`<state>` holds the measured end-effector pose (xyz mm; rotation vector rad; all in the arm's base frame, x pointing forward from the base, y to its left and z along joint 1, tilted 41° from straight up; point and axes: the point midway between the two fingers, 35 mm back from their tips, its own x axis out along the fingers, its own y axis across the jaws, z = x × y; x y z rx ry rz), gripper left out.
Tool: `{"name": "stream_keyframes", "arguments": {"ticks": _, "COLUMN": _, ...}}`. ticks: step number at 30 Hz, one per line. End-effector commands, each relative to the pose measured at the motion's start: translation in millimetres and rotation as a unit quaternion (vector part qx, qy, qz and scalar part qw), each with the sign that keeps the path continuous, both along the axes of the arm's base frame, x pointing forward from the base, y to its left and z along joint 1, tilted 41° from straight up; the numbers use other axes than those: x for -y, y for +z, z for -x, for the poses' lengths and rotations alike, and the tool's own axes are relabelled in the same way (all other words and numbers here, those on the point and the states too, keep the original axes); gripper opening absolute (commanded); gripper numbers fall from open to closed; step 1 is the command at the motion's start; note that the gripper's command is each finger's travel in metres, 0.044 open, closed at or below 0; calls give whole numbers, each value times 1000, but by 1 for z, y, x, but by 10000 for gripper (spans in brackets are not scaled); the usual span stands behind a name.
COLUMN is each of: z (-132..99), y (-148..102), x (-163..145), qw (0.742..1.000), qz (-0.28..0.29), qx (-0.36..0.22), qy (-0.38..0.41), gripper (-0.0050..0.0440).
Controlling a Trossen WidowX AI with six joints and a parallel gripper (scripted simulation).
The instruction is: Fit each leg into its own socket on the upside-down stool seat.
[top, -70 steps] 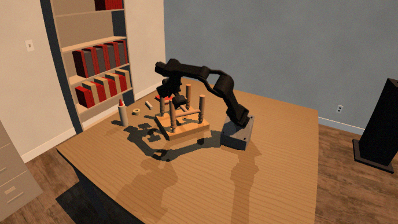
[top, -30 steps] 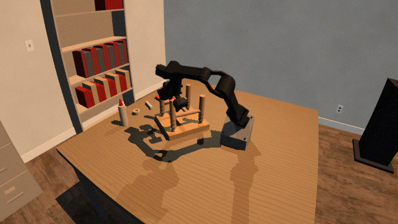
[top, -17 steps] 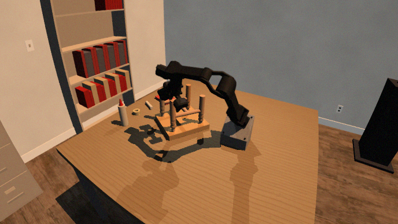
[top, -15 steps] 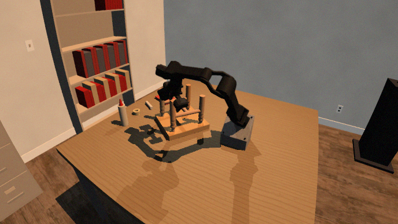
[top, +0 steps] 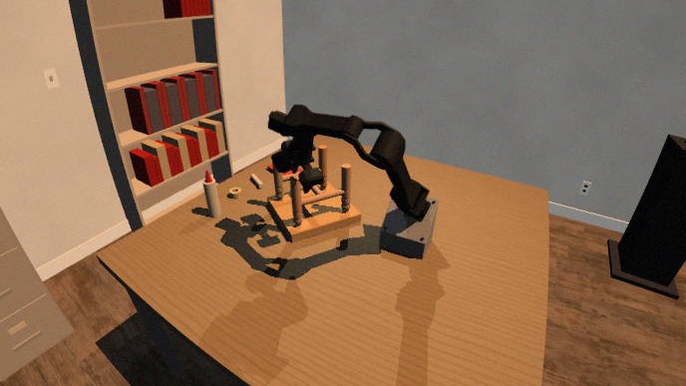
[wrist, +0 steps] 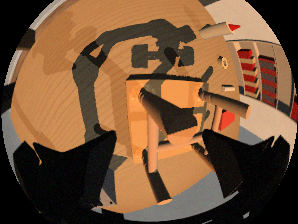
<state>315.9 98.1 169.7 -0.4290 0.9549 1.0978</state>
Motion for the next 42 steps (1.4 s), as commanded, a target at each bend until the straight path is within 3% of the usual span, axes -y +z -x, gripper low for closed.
{"name": "stream_keyframes", "arguments": {"ticks": 1, "z": -5, "y": 5, "x": 3, "qw": 1000, "qz": -1, "qx": 4, "qy": 0, "gripper": 440}}
{"name": "stream_keyframes", "arguments": {"ticks": 15, "z": -9, "y": 37, "x": 32, "qw": 1000, "qz": 0, "qx": 5, "qy": -2, "gripper": 440}}
{"name": "stream_keyframes", "arguments": {"ticks": 20, "z": -8, "y": 35, "x": 31, "qw": 1000, "qz": 1, "qx": 5, "qy": -4, "gripper": 440}}
{"name": "stream_keyframes", "arguments": {"ticks": 34, "z": -9, "y": 38, "x": 33, "qw": 1000, "qz": 1, "qx": 5, "qy": -4, "gripper": 104}}
{"name": "stream_keyframes", "arguments": {"ticks": 36, "z": -9, "y": 38, "x": 33, "qw": 1000, "qz": 1, "qx": 5, "qy": -4, "gripper": 104}}
{"name": "stream_keyframes", "arguments": {"ticks": 40, "z": -9, "y": 38, "x": 33, "qw": 1000, "qz": 1, "qx": 5, "qy": -4, "gripper": 8}}
{"name": "stream_keyframes", "arguments": {"ticks": 42, "z": -9, "y": 38, "x": 33, "qw": 1000, "qz": 1, "qx": 5, "qy": -4, "gripper": 0}}
